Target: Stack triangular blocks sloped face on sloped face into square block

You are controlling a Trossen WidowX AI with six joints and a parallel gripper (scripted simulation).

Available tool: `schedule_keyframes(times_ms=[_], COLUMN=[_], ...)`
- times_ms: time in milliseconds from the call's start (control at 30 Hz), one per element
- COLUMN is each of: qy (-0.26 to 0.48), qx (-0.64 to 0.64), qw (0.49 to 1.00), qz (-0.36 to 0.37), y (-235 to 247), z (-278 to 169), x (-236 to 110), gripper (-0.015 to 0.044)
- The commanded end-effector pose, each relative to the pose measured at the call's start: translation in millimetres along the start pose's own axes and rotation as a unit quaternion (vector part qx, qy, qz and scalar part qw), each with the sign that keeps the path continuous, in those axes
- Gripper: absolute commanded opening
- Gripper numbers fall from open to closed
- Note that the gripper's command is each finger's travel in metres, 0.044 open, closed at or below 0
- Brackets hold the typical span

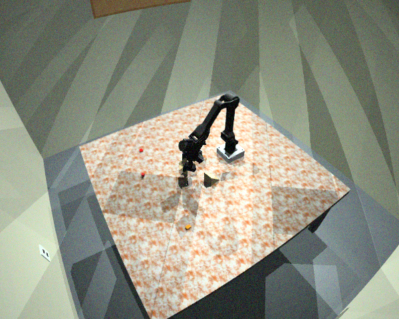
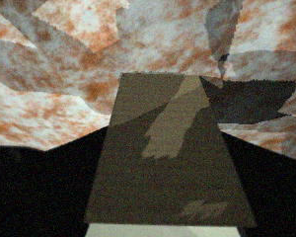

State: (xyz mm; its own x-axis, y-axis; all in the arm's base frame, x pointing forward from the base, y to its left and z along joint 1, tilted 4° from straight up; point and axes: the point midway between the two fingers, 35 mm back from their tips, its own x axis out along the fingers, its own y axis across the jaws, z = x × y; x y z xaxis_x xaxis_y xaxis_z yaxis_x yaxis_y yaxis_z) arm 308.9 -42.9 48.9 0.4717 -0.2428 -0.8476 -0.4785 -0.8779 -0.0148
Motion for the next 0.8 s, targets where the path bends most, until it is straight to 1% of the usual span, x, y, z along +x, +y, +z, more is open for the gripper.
schedule_keyframes(times_ms=[0,500,533,767], qy=[0.048,0.239,0.207,0.207], qx=[0.002,0.002,0.003,0.003], qw=[0.999,0.971,0.978,0.978], qz=[0.0,0.0,-0.001,-0.001], y=[0.0,-0.6,-1.1,-1.1], z=[4.7,32.0,27.1,27.1], x=[-4.7,-11.2,-9.9,-9.9], gripper=[0.0,0.0,0.0026,0.021])
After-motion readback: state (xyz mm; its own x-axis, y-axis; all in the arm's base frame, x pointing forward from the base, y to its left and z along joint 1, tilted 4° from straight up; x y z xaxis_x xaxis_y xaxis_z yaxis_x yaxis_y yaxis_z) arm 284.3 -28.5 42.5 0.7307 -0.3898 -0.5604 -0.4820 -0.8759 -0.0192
